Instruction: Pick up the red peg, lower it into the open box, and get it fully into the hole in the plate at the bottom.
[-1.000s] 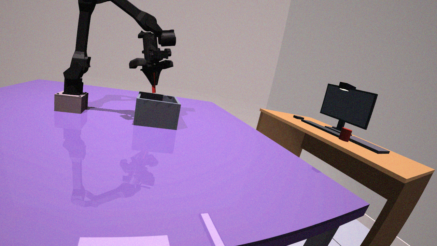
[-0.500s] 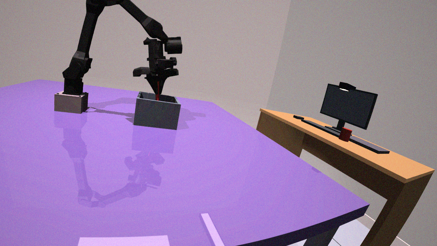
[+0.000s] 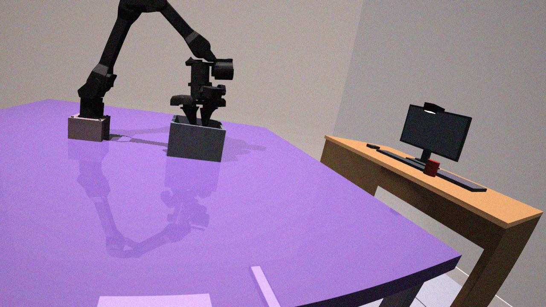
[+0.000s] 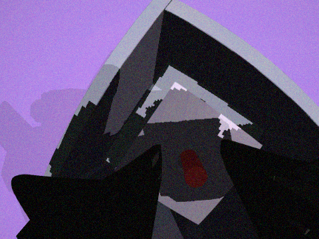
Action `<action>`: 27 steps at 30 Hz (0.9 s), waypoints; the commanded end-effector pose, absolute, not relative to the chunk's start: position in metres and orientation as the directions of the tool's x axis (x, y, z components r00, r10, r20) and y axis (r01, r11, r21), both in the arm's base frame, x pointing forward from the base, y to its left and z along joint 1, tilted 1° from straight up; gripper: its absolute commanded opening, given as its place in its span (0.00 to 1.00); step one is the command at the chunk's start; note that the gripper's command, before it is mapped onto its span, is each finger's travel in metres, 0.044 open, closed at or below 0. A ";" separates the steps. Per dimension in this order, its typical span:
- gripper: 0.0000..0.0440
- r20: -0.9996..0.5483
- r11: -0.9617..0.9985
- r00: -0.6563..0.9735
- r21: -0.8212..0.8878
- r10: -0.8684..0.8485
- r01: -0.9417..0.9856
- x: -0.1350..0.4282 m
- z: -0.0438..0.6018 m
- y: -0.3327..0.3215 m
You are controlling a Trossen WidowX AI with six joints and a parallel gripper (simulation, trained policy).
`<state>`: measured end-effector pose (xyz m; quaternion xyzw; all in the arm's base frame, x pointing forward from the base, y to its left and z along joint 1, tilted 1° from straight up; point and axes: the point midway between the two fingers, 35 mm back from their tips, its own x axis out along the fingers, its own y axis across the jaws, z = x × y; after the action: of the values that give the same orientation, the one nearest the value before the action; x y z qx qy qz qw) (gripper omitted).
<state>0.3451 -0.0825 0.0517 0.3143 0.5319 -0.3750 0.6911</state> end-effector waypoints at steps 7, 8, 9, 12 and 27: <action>0.95 -0.957 0.546 0.192 0.044 -0.218 0.836 0.376 0.061 -0.104; 1.00 -0.955 0.547 0.196 0.044 -0.222 0.836 0.378 0.062 -0.107; 1.00 -0.951 0.548 0.209 0.052 -0.227 0.835 0.383 0.064 -0.109; 1.00 -0.941 0.545 0.236 0.068 -0.244 0.836 0.391 0.069 -0.117; 1.00 -0.906 0.530 0.301 0.105 -0.299 0.842 0.412 0.086 -0.141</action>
<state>0.3652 -0.1055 0.0639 0.2703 0.5592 -0.3572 0.6976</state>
